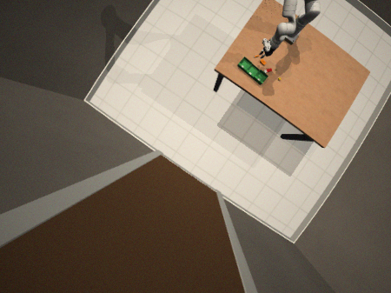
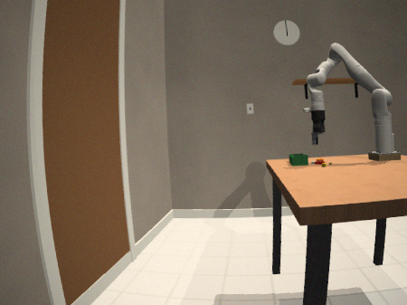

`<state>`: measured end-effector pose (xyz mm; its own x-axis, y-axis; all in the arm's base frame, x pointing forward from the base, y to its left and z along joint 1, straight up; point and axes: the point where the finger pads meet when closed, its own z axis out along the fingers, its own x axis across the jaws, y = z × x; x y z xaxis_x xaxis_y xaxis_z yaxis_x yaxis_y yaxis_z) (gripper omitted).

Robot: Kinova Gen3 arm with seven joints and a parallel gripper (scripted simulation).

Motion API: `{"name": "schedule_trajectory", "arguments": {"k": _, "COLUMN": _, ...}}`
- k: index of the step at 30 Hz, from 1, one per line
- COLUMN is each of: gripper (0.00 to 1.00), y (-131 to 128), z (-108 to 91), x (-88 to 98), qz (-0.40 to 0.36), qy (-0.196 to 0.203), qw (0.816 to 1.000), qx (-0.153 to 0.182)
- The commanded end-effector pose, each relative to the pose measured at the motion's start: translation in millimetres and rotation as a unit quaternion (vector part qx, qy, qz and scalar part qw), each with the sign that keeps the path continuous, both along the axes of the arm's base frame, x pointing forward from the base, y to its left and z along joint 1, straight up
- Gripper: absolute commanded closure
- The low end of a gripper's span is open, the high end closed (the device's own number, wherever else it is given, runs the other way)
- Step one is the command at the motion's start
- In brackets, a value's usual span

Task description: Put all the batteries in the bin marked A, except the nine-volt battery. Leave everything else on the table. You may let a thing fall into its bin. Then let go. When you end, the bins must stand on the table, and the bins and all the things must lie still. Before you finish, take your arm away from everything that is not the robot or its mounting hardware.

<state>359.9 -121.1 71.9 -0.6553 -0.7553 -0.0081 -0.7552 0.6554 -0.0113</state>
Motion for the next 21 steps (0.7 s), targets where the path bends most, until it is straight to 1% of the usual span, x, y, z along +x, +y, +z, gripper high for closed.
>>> {"name": "schedule_trajectory", "arguments": {"k": 1, "gripper": 0.46, "y": -20.2, "z": -14.4, "x": -22.9, "qz": -0.012, "qy": 0.006, "qw": 1.000, "qx": 0.000}}
{"name": "schedule_trajectory", "arguments": {"k": 3, "gripper": 0.46, "y": -27.4, "z": -20.3, "x": -31.7, "qz": -0.012, "qy": 0.006, "qw": 1.000, "qx": 0.000}}
{"name": "schedule_trajectory", "arguments": {"k": 5, "gripper": 0.46, "y": -29.3, "z": -20.4, "x": -33.9, "qz": -0.012, "qy": 0.006, "qw": 1.000, "qx": 0.000}}
{"name": "schedule_trajectory", "arguments": {"k": 21, "gripper": 0.46, "y": -26.6, "z": -20.3, "x": -30.4, "qz": -0.012, "qy": 0.006, "qw": 1.000, "qx": 0.000}}
